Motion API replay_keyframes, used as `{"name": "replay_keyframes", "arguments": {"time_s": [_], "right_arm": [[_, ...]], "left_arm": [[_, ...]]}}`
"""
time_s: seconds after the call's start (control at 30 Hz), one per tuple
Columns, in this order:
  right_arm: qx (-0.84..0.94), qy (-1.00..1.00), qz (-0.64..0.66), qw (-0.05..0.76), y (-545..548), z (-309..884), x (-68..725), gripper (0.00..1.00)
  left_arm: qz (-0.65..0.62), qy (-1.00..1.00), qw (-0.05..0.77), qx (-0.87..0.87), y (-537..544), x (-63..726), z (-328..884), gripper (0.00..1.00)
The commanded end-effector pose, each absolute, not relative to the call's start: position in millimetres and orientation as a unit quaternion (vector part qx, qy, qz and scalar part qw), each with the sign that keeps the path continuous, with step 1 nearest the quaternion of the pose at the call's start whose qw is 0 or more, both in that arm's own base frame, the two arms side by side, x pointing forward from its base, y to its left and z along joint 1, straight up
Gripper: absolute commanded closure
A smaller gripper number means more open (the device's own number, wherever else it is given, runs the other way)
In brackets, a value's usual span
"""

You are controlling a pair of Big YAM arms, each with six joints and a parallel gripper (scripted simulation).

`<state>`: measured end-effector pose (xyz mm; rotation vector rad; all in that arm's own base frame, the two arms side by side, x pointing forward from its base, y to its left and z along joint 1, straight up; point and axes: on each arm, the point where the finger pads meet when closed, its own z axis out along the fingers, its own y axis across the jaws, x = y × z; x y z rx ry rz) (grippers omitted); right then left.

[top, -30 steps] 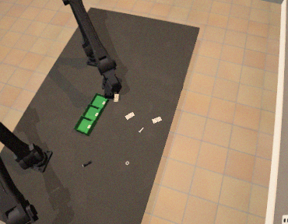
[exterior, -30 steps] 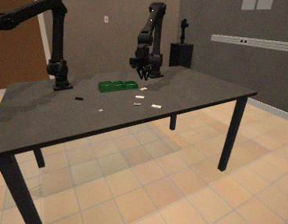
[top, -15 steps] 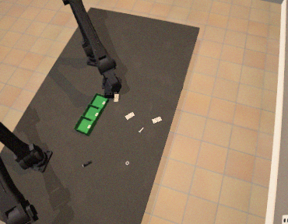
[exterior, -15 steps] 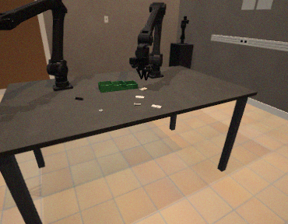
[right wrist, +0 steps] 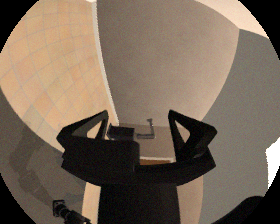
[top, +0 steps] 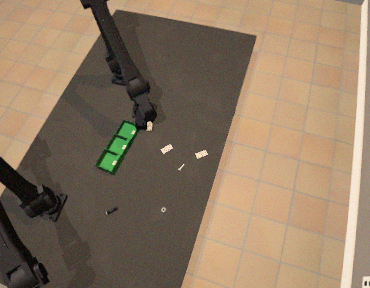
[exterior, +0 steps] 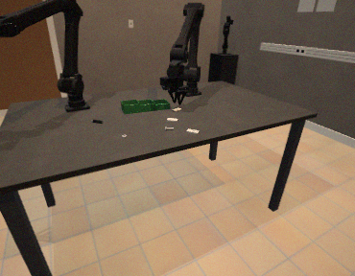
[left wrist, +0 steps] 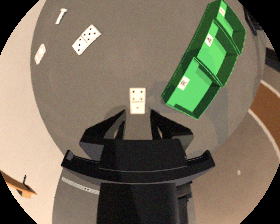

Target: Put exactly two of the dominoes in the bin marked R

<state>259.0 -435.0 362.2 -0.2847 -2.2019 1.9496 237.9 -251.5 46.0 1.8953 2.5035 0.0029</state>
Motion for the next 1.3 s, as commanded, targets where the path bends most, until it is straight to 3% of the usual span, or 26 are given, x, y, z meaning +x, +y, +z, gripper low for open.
{"name": "replay_keyframes", "arguments": {"time_s": [0.0,1.27], "right_arm": [[-0.102,-0.739,0.659,0.093,-437,367,255,0.0],[-0.102,-0.739,0.659,0.093,-437,367,255,0.0]], "left_arm": [[-0.001,0.797,0.0,0.604,-254,242,26,0.61],[-0.002,0.797,0.008,0.604,-255,242,11,0.61]]}}
